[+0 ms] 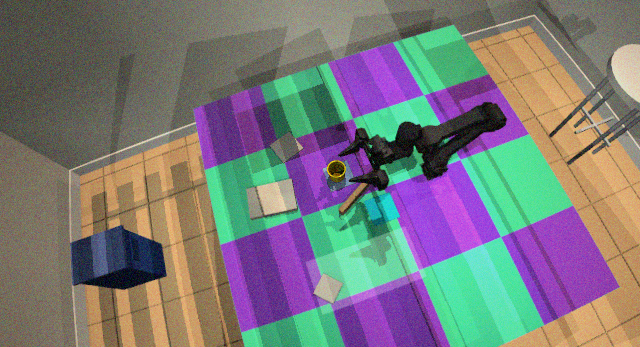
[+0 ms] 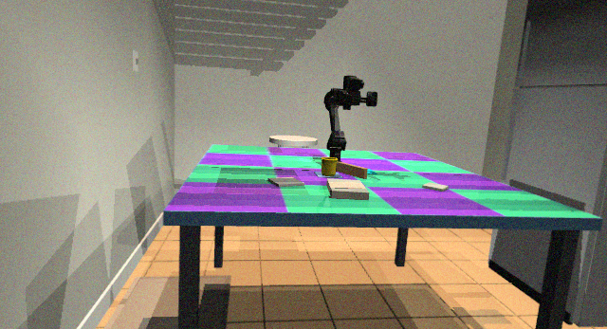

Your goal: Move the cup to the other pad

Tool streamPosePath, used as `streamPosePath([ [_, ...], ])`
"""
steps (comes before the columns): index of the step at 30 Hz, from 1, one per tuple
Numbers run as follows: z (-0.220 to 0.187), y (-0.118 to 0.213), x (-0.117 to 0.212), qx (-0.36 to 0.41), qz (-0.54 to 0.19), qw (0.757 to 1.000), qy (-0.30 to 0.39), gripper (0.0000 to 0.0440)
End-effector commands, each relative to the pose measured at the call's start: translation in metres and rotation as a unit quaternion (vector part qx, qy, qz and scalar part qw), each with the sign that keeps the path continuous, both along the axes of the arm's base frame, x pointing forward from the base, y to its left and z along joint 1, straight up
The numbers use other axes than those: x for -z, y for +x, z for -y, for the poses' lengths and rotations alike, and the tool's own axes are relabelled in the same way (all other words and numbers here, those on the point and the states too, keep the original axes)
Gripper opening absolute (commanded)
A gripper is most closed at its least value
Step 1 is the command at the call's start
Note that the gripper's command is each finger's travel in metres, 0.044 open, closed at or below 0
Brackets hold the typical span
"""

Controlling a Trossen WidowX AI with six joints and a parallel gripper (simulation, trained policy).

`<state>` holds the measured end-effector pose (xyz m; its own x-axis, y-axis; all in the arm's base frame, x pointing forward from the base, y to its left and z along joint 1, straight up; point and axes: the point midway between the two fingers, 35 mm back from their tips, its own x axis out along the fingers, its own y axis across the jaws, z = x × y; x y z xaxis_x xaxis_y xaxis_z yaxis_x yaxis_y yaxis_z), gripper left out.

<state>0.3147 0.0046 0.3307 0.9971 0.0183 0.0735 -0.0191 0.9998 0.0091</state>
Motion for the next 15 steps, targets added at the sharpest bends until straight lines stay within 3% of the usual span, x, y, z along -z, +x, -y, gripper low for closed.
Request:
streamPosePath([
  [1,0.000,0.001,0.000,0.002,-0.003,1.000,0.001,0.0374],
  [13,-0.001,0.011,0.013,0.012,-0.066,0.997,0.023,0.0060],
  [15,-0.003,0.014,0.016,0.011,-0.081,0.996,0.027,0.0037],
])
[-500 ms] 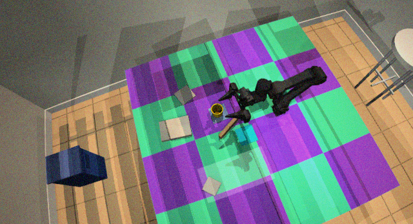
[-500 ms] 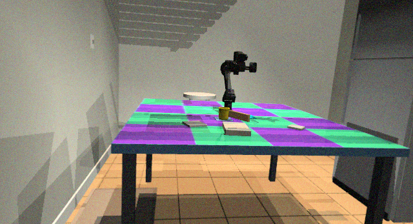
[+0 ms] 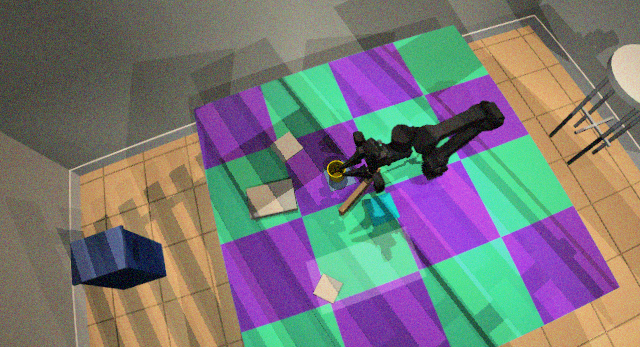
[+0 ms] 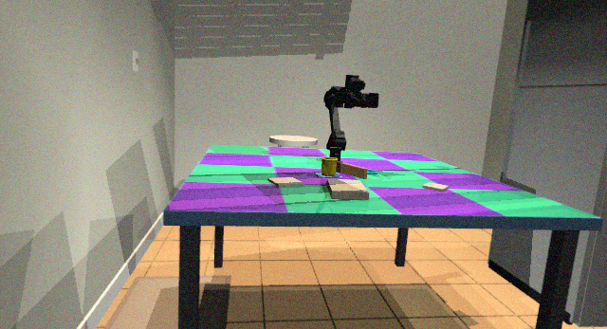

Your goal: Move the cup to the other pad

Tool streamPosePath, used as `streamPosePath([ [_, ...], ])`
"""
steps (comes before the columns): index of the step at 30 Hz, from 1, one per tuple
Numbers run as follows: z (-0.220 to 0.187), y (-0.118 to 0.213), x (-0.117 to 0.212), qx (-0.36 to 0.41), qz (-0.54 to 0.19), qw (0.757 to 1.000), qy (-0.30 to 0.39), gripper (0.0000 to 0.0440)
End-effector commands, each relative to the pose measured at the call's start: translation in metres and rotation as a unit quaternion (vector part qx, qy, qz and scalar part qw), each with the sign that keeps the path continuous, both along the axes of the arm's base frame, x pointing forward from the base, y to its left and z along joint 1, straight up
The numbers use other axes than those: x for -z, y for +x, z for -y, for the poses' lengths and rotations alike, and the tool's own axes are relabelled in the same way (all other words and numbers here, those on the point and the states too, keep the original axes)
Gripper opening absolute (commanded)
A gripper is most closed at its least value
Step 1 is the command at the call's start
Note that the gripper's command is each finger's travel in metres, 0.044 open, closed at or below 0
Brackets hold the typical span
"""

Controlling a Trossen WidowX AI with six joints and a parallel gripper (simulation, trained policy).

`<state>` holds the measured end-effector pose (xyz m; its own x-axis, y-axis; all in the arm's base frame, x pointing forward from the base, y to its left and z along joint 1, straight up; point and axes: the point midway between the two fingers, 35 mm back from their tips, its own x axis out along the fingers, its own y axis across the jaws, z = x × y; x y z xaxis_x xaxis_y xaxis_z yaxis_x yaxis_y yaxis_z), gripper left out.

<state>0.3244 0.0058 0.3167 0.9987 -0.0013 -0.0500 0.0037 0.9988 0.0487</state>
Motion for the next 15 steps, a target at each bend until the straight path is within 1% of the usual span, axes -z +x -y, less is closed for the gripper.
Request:
streamPosePath([
  [1,-0.003,0.005,0.003,0.000,-0.027,1.000,0.010,0.0041],
  [3,-0.005,0.008,0.006,-0.003,-0.040,0.999,0.015,0.0064],
  [6,-0.008,0.012,0.009,-0.006,-0.059,0.998,0.024,0.0129],
  [8,-0.010,0.015,0.009,-0.008,-0.070,0.997,0.029,0.0161],
  [10,-0.012,0.017,0.011,-0.009,-0.083,0.996,0.035,0.0169],
  [15,-0.017,0.022,0.017,-0.010,-0.119,0.992,0.050,0.0166],
])
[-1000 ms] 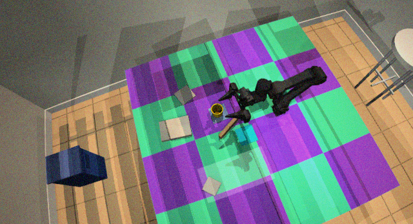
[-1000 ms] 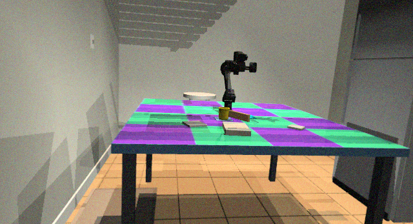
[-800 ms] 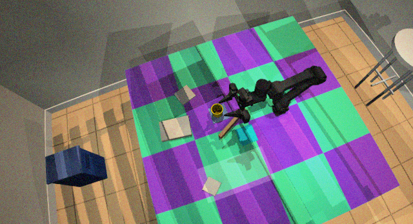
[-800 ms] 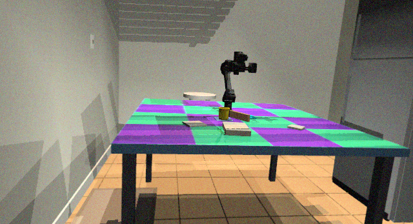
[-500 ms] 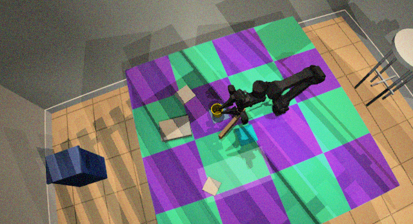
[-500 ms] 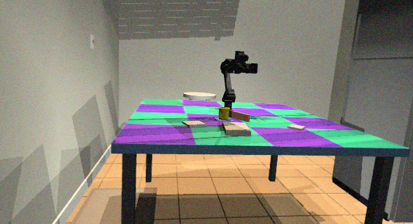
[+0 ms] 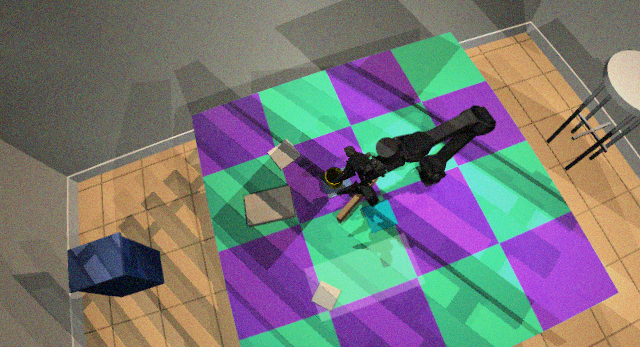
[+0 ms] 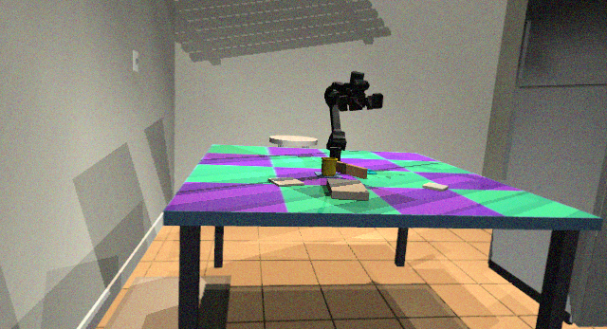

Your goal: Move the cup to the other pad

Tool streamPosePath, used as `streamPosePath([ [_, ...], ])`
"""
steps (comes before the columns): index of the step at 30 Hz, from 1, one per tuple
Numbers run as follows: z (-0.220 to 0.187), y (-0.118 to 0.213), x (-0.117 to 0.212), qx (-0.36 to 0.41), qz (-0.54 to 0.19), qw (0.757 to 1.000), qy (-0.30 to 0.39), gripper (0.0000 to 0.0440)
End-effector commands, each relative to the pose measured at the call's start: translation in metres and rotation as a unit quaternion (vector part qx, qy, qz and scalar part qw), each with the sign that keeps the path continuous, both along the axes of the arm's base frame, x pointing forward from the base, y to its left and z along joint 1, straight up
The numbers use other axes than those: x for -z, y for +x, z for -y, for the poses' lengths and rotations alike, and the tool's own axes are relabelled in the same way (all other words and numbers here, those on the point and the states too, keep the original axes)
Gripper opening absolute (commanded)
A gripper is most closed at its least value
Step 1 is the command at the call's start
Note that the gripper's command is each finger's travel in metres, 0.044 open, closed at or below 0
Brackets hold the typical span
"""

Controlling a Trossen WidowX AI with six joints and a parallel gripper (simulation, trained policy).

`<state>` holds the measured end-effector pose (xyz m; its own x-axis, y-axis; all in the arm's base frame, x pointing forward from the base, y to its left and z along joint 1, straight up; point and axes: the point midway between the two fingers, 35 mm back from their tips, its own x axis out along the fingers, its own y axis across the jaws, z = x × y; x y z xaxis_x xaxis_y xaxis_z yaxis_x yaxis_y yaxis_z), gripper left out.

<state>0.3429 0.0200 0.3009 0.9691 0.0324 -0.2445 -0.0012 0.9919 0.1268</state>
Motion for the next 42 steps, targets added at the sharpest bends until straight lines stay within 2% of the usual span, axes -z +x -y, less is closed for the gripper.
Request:
streamPosePath([
  [1,-0.004,0.005,0.002,0.001,-0.027,1.000,0.013,0.0165],
  [14,-0.014,0.016,0.020,0.010,-0.127,0.991,0.046,0.0137],
  [27,-0.019,0.021,0.040,0.026,-0.231,0.971,0.058,0.0109],
  [42,-0.014,0.021,0.065,0.045,-0.345,0.937,0.041,0.0137],
])
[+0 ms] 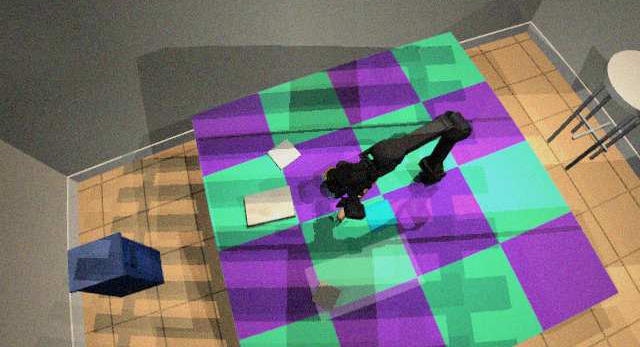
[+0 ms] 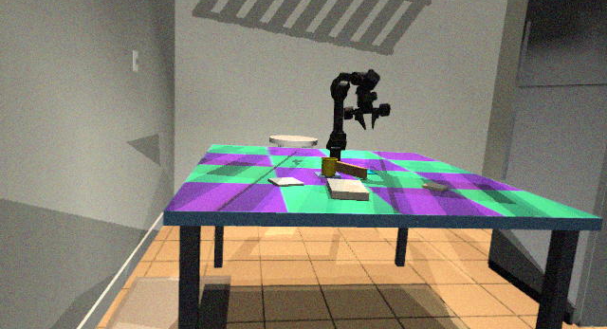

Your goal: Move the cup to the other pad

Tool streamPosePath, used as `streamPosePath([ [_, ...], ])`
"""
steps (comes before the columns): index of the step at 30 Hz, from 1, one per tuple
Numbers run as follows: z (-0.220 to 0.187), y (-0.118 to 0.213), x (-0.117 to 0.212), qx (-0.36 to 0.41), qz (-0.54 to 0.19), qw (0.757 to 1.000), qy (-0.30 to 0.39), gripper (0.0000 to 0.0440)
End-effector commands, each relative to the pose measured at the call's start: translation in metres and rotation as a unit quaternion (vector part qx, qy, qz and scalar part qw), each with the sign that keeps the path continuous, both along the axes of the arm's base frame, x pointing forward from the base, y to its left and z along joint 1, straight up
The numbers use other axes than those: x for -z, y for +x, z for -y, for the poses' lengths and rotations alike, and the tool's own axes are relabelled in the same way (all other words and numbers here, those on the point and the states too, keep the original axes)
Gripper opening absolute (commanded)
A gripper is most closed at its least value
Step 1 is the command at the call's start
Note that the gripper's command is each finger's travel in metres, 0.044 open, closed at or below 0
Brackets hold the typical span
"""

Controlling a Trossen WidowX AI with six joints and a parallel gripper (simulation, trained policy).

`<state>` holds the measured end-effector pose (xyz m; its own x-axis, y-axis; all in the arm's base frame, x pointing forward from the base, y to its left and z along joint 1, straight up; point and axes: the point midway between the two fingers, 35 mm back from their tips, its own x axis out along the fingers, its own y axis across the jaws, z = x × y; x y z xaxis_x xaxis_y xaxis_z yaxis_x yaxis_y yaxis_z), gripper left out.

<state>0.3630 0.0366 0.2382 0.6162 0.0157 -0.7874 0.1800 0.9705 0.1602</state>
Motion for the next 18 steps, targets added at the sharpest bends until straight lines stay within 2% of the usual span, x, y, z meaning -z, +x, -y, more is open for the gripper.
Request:
streamPosePath([
  [1,0.003,0.000,0.004,0.004,-0.030,1.000,-0.007,0.0138],
  [18,0.023,-0.006,0.029,-0.003,-0.159,0.986,-0.039,0.0134],
])
